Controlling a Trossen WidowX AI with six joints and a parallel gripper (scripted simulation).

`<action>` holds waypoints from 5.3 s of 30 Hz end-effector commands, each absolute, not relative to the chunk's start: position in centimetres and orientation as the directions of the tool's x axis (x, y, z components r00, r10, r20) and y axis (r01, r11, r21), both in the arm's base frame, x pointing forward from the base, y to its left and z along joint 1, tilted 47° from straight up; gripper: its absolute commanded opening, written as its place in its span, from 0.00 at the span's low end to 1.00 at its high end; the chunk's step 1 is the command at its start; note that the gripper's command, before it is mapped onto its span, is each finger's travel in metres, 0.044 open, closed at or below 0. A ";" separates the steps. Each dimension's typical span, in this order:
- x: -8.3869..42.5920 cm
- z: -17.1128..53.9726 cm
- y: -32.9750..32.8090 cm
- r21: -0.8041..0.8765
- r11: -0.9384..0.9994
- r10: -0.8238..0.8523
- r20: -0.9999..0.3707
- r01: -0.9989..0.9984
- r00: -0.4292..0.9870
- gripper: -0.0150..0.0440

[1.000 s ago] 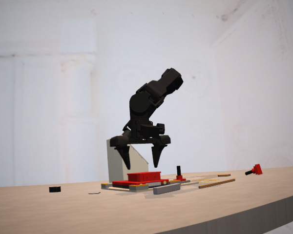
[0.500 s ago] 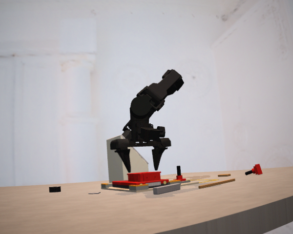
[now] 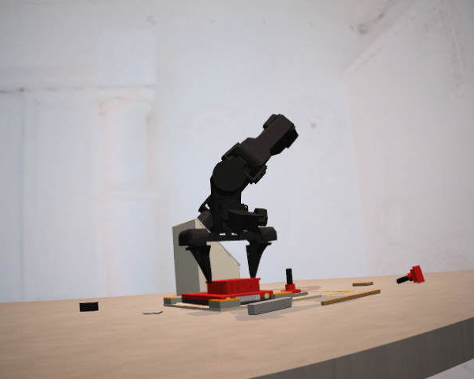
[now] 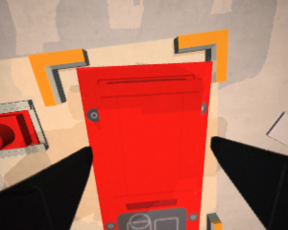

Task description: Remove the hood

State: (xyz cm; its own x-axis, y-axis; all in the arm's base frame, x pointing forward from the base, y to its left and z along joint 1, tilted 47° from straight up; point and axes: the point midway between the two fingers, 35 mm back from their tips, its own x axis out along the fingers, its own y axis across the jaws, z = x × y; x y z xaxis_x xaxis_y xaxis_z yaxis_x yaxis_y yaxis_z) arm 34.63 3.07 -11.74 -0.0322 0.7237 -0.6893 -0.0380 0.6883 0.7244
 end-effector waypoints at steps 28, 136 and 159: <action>34.6 -12.6 4.0 0.725 0.688 0.724 -0.689 -0.038 -0.032 0.82; 33.5 1.9 7.6 0.713 0.700 0.712 -0.701 -0.030 -0.032 0.25; 30.3 7.2 12.4 0.724 0.689 0.723 -0.690 -0.033 -0.034 0.25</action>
